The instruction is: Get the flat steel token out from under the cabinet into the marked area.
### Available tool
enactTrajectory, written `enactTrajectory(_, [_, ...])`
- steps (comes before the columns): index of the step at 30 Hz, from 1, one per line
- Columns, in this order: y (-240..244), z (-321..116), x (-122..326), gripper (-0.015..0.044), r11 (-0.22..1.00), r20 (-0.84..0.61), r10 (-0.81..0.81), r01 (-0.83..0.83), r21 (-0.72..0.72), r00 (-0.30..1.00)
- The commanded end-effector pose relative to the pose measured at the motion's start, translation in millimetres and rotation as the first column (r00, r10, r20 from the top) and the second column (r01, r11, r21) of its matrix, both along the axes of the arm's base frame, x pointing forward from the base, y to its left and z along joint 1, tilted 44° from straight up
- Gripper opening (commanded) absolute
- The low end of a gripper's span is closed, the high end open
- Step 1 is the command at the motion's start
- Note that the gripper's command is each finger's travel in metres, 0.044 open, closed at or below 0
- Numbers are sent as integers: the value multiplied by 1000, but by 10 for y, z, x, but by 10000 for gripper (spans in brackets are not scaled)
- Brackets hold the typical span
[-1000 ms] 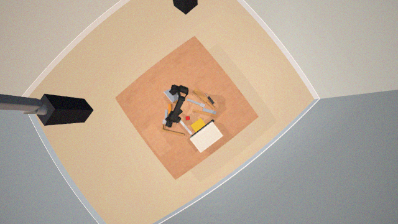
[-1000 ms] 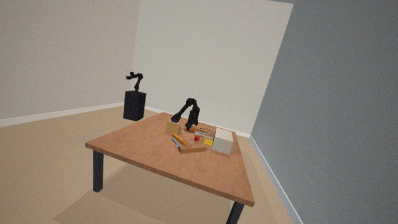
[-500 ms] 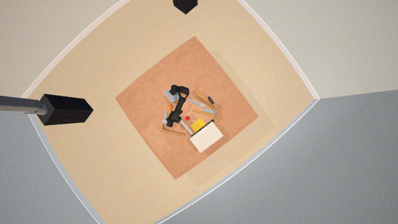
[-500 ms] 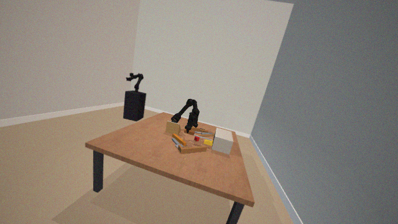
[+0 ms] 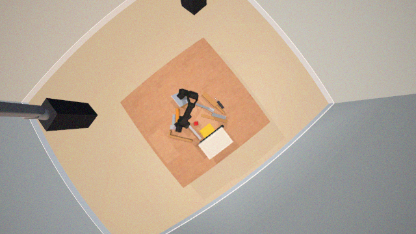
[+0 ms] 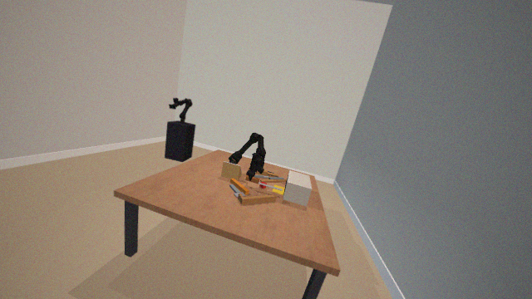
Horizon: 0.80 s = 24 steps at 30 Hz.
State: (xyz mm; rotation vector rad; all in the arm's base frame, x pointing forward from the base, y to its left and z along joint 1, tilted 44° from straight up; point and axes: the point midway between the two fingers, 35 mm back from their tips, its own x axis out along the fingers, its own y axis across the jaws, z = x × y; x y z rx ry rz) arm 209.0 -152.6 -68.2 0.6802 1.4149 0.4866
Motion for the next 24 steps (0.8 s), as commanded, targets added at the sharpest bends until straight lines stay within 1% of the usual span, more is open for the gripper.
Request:
enactTrajectory(1, [20, -43, 22, 0, 1000, 10, -18, 18, 0, 1000])
enactTrajectory(24, [327, -363, 77, 0, 1000, 11, -18, 18, 2, 1000])
